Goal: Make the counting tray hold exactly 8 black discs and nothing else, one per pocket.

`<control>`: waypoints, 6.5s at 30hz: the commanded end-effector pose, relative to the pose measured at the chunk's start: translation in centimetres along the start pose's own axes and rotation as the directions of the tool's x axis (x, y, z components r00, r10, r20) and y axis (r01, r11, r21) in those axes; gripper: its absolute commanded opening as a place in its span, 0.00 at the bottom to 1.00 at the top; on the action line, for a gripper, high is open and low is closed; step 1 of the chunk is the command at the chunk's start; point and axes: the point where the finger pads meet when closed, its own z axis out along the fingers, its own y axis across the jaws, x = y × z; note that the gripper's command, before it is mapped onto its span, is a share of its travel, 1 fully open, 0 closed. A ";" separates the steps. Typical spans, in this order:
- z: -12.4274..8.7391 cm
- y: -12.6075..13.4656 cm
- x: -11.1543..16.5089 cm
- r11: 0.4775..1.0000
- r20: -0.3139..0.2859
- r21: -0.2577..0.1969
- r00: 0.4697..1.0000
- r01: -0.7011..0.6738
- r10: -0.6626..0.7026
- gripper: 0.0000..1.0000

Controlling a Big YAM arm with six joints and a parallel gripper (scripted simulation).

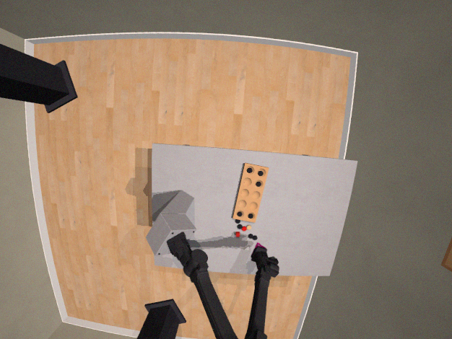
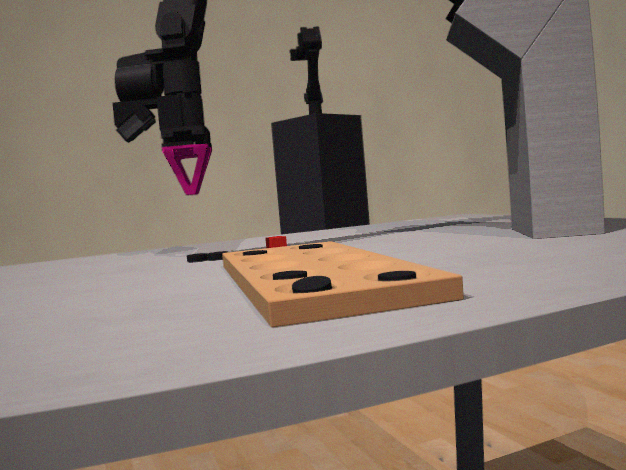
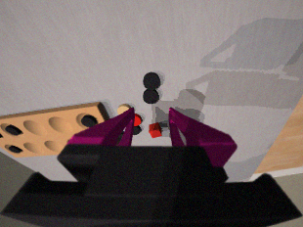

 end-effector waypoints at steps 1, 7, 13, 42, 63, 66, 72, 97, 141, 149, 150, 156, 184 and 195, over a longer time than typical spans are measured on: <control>-1.3 0.2 -1.7 1.000 0.052 -0.001 0.999 0.017 -0.017 0.44; 0.2 0.3 -1.1 1.000 0.026 -0.003 0.999 0.019 -0.018 0.44; 0.3 0.1 -1.6 1.000 0.034 -0.001 0.999 0.016 -0.016 0.44; 3.6 -0.6 -1.4 1.000 0.028 0.008 1.000 0.007 -0.007 0.44; 6.5 -0.6 -1.2 1.000 0.025 0.008 1.000 0.007 -0.007 0.44; 6.9 -0.6 -1.2 1.000 0.024 0.008 1.000 0.007 -0.008 0.44; 7.8 -0.6 -1.1 1.000 0.024 0.008 1.000 0.007 -0.008 0.44; 9.8 -0.6 -0.9 1.000 0.022 0.007 1.000 0.008 -0.008 0.44; 10.3 -0.5 -0.7 1.000 0.017 0.007 1.000 0.008 -0.009 0.44; 10.4 -0.5 -0.6 1.000 0.016 0.007 1.000 0.009 -0.009 0.00; 10.4 -0.5 -0.6 1.000 0.016 0.007 1.000 0.009 -0.009 0.00; 10.4 -0.5 -0.6 1.000 0.016 0.007 1.000 0.009 -0.009 0.00; 6.7 0.4 -1.2 1.000 0.024 -0.004 1.000 0.015 -0.014 0.00; -1.2 0.5 -1.0 1.000 0.027 -0.005 1.000 0.001 -0.001 0.00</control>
